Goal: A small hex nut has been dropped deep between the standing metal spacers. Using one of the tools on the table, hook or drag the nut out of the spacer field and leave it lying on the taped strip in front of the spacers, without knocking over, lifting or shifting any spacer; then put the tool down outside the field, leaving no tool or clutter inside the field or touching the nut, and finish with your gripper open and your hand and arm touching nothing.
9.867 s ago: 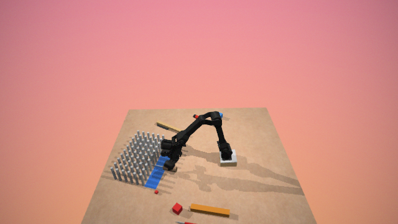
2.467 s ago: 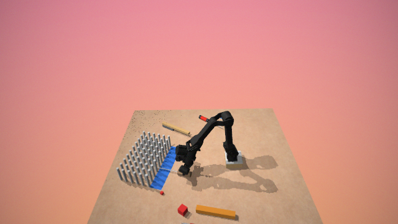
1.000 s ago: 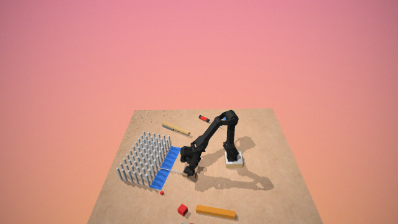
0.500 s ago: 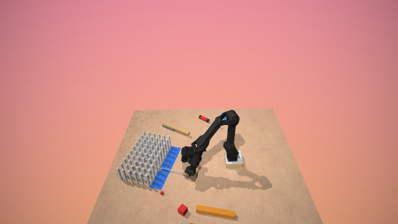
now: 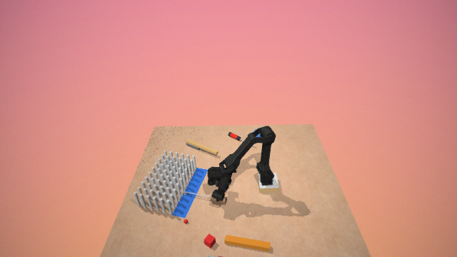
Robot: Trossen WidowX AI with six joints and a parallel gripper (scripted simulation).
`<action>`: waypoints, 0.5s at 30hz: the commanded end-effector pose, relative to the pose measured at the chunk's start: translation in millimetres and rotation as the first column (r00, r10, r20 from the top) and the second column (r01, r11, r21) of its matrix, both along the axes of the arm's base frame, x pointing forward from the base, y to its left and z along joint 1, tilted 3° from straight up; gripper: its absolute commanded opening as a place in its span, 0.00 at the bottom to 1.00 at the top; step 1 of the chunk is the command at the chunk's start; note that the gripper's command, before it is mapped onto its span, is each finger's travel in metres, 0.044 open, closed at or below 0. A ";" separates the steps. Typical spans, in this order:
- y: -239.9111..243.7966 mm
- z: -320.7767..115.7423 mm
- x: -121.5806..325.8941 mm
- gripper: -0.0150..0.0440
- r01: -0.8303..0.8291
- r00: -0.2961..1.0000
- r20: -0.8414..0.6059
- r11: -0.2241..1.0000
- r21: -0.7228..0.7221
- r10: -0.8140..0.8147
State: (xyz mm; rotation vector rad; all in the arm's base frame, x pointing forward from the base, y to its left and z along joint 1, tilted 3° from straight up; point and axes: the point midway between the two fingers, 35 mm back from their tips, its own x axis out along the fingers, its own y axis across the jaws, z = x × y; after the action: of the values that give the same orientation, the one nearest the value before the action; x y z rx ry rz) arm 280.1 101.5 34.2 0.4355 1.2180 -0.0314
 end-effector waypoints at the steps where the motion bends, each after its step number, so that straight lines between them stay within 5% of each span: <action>1: 1.4 8.5 3.7 0.25 -0.002 1.000 0.019 1.000 0.008 0.002; 15: 2.7 15.5 1.3 0.25 -0.004 1.000 0.019 1.000 0.008 0.004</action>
State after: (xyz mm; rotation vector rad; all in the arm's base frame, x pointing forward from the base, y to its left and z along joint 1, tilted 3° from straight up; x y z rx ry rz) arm 282.2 102.3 44.2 0.4363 1.2141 -0.0292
